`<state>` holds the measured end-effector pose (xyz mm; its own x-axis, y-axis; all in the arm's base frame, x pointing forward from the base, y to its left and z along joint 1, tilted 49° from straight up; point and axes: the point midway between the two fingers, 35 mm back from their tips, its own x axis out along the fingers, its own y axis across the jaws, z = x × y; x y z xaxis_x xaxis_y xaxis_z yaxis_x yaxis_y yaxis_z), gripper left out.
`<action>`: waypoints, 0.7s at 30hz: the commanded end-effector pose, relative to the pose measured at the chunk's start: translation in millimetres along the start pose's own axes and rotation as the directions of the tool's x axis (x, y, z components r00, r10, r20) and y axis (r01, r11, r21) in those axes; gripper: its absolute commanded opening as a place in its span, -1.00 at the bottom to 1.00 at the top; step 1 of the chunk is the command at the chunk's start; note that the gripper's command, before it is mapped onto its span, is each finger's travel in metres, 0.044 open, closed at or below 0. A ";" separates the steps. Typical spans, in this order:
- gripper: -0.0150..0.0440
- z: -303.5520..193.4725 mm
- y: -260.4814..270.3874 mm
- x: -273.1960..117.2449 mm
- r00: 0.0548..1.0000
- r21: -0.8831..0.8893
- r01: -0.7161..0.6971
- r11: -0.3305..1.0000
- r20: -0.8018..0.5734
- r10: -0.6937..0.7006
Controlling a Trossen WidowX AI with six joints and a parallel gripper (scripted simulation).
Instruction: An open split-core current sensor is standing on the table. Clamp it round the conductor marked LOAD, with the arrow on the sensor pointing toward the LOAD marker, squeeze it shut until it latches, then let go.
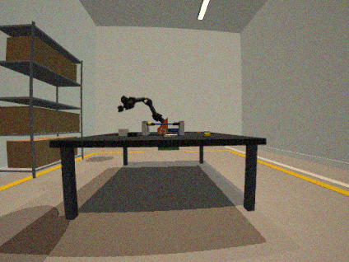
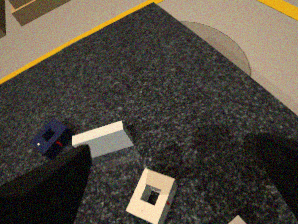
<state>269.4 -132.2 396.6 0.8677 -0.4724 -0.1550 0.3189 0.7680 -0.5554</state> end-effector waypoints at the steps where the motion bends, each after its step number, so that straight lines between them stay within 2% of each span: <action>1: 1.00 12.9 74.2 7.8 0.966 0.238 -0.194 0.952 0.214 0.143; 7: 1.00 15.2 144.8 -5.9 0.880 0.409 -0.428 0.806 0.391 0.269; 9: 1.00 14.7 155.9 -10.2 0.861 0.430 -0.467 0.772 0.418 0.288; 19: 1.00 14.6 157.2 -10.8 0.859 0.433 -0.472 0.768 0.422 0.291; 21: 1.00 10.7 163.2 -3.9 0.877 0.452 -0.456 0.767 0.372 0.302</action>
<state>316.7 -2.9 322.9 0.9991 -0.0138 0.0410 0.0140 0.9999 -0.0057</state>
